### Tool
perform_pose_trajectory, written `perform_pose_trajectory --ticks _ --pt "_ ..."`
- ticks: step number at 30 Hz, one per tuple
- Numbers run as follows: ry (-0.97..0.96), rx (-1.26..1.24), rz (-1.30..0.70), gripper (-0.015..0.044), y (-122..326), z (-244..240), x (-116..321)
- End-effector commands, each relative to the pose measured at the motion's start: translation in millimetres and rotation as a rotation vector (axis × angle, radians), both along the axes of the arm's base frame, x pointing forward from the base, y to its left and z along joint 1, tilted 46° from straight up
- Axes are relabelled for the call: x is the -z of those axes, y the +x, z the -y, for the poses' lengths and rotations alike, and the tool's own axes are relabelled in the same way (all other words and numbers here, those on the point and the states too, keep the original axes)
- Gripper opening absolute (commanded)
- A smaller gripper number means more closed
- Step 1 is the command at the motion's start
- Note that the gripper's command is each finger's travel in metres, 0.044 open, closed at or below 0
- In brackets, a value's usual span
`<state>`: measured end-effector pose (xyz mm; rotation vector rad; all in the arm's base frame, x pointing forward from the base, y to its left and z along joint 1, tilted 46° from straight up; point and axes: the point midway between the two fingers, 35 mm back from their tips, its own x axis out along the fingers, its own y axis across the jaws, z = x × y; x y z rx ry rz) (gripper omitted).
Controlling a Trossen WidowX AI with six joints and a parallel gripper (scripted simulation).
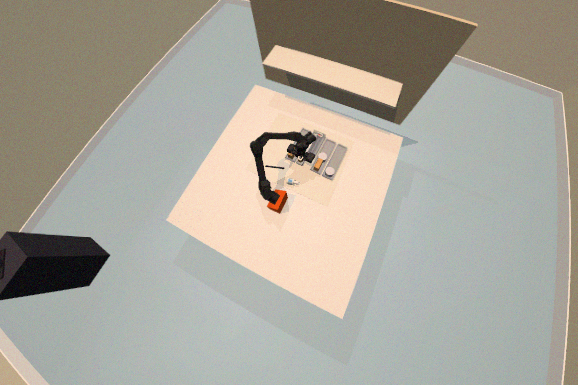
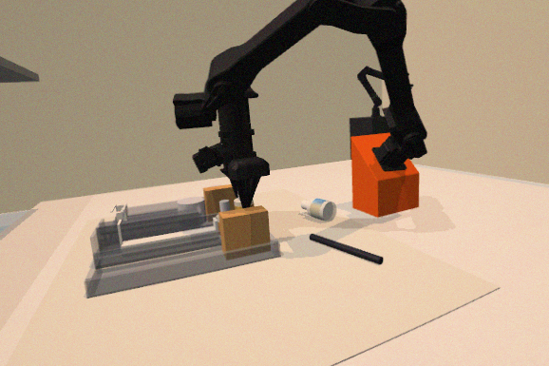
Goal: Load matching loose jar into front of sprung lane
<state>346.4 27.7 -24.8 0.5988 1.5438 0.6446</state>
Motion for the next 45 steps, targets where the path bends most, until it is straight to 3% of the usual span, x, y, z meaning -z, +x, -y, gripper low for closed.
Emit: perform_pose_trajectory --ticks 1,45 --pt "0.007 0.005 0.025 0.0000 6.7 -0.7 -2.2" --pt "0.007 0.005 0.025 0.0000 11.1 -2.0 -1.0"
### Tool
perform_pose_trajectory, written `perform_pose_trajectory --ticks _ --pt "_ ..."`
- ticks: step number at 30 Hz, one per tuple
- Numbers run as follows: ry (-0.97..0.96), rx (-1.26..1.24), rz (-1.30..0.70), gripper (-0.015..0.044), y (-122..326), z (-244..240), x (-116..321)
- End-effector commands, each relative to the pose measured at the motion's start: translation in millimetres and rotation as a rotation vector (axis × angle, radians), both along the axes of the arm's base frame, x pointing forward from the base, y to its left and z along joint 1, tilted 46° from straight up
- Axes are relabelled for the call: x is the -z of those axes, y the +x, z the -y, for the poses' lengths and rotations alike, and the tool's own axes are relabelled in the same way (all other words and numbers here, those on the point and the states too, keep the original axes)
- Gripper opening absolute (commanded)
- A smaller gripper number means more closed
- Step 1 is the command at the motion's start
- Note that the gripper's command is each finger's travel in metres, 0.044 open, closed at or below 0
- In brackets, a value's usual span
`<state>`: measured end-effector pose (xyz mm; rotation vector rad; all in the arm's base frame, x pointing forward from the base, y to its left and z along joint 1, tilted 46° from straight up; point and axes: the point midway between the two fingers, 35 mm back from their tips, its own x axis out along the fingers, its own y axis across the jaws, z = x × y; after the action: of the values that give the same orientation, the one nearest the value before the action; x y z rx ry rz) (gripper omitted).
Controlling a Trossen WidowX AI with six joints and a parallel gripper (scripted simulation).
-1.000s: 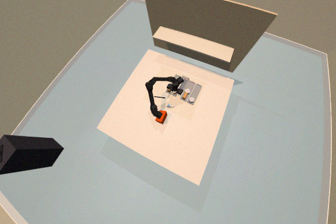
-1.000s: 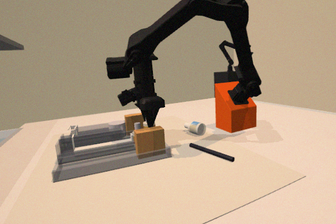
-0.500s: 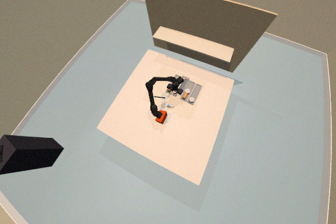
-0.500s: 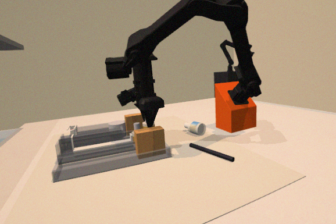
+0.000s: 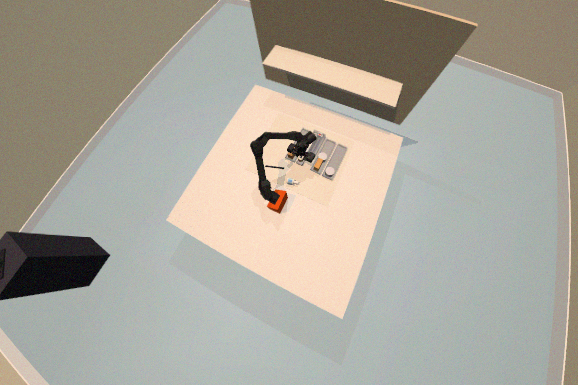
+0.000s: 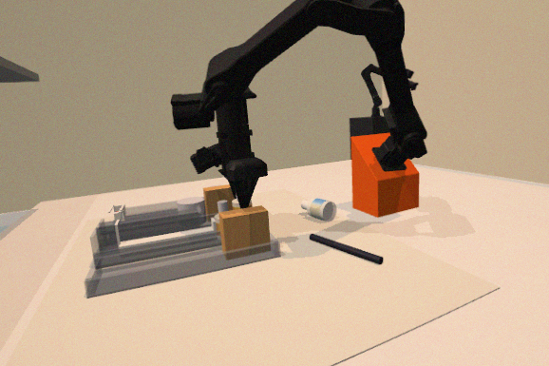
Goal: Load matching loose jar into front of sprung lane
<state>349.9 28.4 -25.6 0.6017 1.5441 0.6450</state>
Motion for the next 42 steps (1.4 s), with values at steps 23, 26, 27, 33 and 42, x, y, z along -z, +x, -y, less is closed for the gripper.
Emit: perform_pose_trajectory --ticks 23,26,27,33,42 --pt "0.005 0.004 0.026 0.0000 7.3 -5.9 2.7" --pt "0.005 0.004 0.026 0.0000 7.2 -6.6 3.3" --pt "0.005 0.004 0.026 0.0000 7.2 -6.8 3.5" --pt "0.005 0.004 0.026 0.0000 6.9 -8.0 4.7" --pt "0.005 0.004 0.026 0.0000 6.4 -9.8 6.4"
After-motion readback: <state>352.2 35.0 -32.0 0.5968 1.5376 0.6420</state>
